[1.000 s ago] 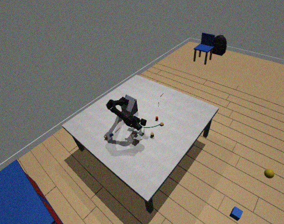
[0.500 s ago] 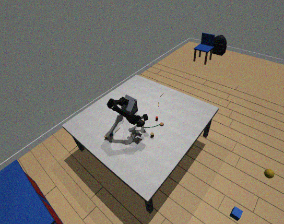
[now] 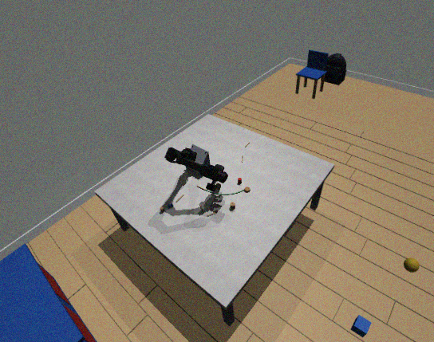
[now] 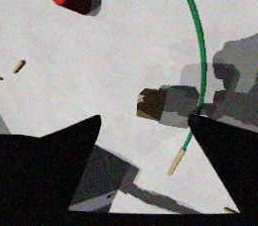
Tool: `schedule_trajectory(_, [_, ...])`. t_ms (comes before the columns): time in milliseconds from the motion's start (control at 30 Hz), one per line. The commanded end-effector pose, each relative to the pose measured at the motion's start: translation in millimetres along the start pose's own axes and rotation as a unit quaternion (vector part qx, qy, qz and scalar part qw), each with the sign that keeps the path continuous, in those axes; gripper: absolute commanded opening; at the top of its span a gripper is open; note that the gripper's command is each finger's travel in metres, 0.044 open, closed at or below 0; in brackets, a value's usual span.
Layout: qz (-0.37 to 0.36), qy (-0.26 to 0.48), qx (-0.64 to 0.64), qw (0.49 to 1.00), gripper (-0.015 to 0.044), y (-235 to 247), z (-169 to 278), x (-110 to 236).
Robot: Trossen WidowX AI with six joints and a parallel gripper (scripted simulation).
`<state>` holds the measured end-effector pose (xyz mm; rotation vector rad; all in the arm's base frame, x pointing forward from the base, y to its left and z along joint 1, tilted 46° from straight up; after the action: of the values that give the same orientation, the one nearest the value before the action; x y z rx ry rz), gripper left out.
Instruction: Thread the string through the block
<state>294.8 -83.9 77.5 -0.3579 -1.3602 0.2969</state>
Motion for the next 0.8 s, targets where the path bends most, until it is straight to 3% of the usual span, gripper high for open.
schedule_trajectory(0, [0.171,0.041,0.473,0.863,0.044,31.2,10.3,-5.7])
schedule_trajectory(100, [0.182,0.052,0.519,0.834,0.044,33.6,11.1,-5.4])
schedule_trajectory(767, [0.182,0.052,0.519,0.834,0.044,33.6,11.1,-5.4])
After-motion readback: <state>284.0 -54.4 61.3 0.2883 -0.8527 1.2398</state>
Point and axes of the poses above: the point midway between the two fingers, 35 mm back from their tips, its own x axis back along the fingers, its own y axis across the jaws, z = x × y, the point moved 5 cm from there along x, back along the fingers, and after that the axes turned 7 degrees about -x, right-handed, at the moved point
